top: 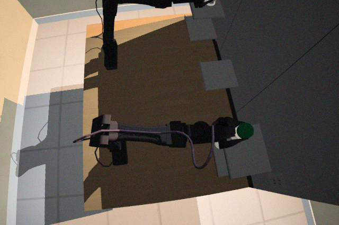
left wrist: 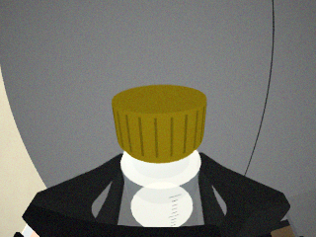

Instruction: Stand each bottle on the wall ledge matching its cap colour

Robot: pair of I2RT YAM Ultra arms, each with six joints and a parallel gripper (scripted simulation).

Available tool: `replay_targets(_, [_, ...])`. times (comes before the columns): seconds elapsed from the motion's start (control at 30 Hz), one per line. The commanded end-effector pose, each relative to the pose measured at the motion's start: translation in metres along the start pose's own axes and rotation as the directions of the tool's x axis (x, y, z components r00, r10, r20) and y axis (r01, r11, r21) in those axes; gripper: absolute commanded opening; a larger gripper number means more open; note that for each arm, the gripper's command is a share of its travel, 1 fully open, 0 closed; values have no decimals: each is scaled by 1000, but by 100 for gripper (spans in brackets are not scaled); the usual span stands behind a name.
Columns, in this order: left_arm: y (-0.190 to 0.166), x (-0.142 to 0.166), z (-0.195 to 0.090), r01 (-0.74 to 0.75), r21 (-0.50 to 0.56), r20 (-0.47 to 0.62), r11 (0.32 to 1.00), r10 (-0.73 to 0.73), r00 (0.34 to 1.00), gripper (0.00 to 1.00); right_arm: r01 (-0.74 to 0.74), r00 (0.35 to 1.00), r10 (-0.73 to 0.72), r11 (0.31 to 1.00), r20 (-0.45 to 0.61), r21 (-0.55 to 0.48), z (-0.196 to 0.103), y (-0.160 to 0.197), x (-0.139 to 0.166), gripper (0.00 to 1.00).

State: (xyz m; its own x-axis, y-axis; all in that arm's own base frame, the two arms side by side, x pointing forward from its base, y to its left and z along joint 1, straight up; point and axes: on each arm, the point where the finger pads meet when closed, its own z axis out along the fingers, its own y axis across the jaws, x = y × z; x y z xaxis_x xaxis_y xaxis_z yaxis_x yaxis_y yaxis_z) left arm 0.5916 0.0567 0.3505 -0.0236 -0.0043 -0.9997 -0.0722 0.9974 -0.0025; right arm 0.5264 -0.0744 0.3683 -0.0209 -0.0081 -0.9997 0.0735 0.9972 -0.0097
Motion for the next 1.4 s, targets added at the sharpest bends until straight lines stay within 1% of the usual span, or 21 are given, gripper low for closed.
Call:
replay_targets(0.0, [4,-50,-15,-11,-7,116,1000,11,993,52,12,995,-12,1000,104,-3,-4,-1,-26,50])
replay_targets(0.03, [5,-54,-18,-11,-10,127,1000,12,992,52,11,995,-11,1000,98,-2,-4,-2,-23,50])
replay_targets(0.07, [5,-57,-21,-11,-13,135,1000,12,991,52,12,994,-12,1000,107,-1,-4,-2,-28,50])
replay_targets(0.2, [6,-58,-30,-10,-19,143,1000,13,990,52,13,994,-13,1000,111,0,-4,-2,-26,50])
replay_targets(0.37, [5,-58,-51,-11,-15,148,1000,13,989,52,12,994,-12,1000,107,0,-4,-3,-23,50])
replay_targets(0.4, [5,-58,-54,-11,-13,149,1000,13,989,52,14,993,-14,1000,119,-1,-4,-3,-25,50])
replay_targets(0.47, [5,-58,-54,-11,-13,149,1000,13,989,52,14,993,-14,1000,119,-1,-4,-3,-25,50])
replay_targets(0.57, [3,-57,-69,-13,-4,150,1000,14,989,52,11,995,-11,1000,96,1,-4,-3,-16,50])
replay_targets(0.97, [2,-51,-125,-13,-2,144,1000,14,989,52,11,996,-11,1000,94,1,-4,-3,-15,50])
replay_targets(1.03, [2,-51,-125,-13,-2,144,1000,14,989,52,11,996,-11,1000,94,1,-4,-3,-15,50])
replay_targets(1.23, [2,-49,-148,-14,-2,145,1000,14,989,52,11,996,-11,1000,94,1,-4,-3,-15,50])
replay_targets(1.27, [2,-47,-150,-14,-2,140,1000,14,990,52,15,992,-14,1000,127,-1,-6,-3,-28,50])
replay_targets(1.33, [2,-42,-154,-13,-1,128,1000,13,992,52,14,992,-13,1000,126,-4,-6,-2,-22,50])
replay_targets(1.37, [2,-40,-156,-12,-1,120,1000,12,993,52,12,994,-11,1000,112,-5,-4,-3,-12,50])
